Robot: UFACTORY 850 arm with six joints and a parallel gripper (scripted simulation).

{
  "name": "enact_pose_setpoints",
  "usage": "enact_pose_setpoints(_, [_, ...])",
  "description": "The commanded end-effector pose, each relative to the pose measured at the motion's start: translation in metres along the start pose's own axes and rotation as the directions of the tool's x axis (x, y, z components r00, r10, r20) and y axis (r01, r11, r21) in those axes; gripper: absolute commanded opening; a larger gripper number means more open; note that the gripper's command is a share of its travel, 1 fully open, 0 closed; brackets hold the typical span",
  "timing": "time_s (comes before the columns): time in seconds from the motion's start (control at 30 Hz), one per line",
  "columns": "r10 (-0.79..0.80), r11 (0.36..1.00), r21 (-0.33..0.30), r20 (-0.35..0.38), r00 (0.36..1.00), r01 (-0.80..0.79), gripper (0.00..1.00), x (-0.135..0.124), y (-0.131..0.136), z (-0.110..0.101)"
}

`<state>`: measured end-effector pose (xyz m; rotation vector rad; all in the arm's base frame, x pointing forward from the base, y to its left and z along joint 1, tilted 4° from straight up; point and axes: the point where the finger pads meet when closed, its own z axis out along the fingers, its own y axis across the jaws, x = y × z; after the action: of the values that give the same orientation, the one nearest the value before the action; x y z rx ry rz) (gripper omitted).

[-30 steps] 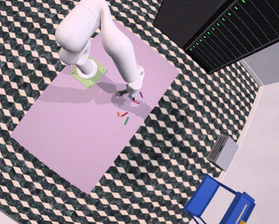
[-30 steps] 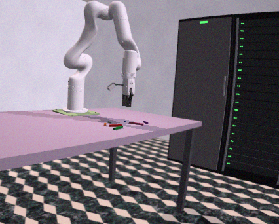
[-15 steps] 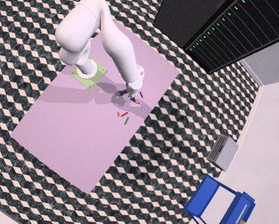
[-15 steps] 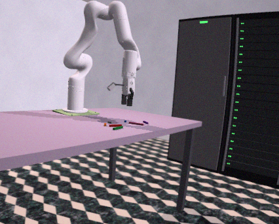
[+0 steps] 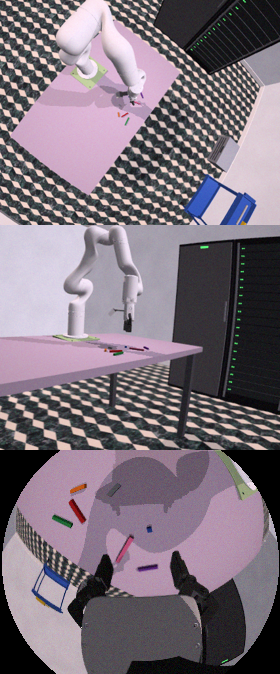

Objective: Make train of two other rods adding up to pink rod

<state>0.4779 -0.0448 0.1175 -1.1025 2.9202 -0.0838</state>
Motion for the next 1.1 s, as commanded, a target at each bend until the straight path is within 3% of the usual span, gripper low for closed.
enact_pose_setpoints(0.0, [0.166, 0.986, 0.008, -0.004, 0.986, -0.166, 1.0, 0.001, -0.016, 0.001])
enact_pose_setpoints(0.2, [0.422, 0.907, 0.01, -0.002, 0.907, -0.422, 1.0, 0.005, -0.04, 0.003])
enact_pose_setpoints(0.27, [0.422, 0.907, 0.01, -0.002, 0.907, -0.422, 1.0, 0.005, -0.04, 0.003])
enact_pose_setpoints(0.33, [0.548, 0.836, 0.01, -0.001, 0.836, -0.548, 1.0, 0.007, -0.053, 0.004])
enact_pose_setpoints(0.4, [0.587, 0.81, 0.01, 0.0, 0.81, -0.587, 1.0, 0.008, -0.057, 0.004])
enact_pose_setpoints(0.77, [0.893, 0.449, 0.009, 0.004, 0.449, -0.893, 1.0, 0.021, -0.101, 0.008])
enact_pose_setpoints(0.83, [0.893, 0.449, 0.009, 0.004, 0.449, -0.893, 1.0, 0.021, -0.101, 0.008])
enact_pose_setpoints(0.87, [0.934, 0.357, 0.008, 0.005, 0.357, -0.934, 1.0, 0.024, -0.11, 0.009])
enact_pose_setpoints(0.97, [0.963, 0.271, 0.008, 0.006, 0.271, -0.963, 1.0, 0.027, -0.118, 0.01])
enact_pose_setpoints(1.07, [0.99, 0.141, 0.007, 0.007, 0.141, -0.99, 1.0, 0.032, -0.13, 0.011])
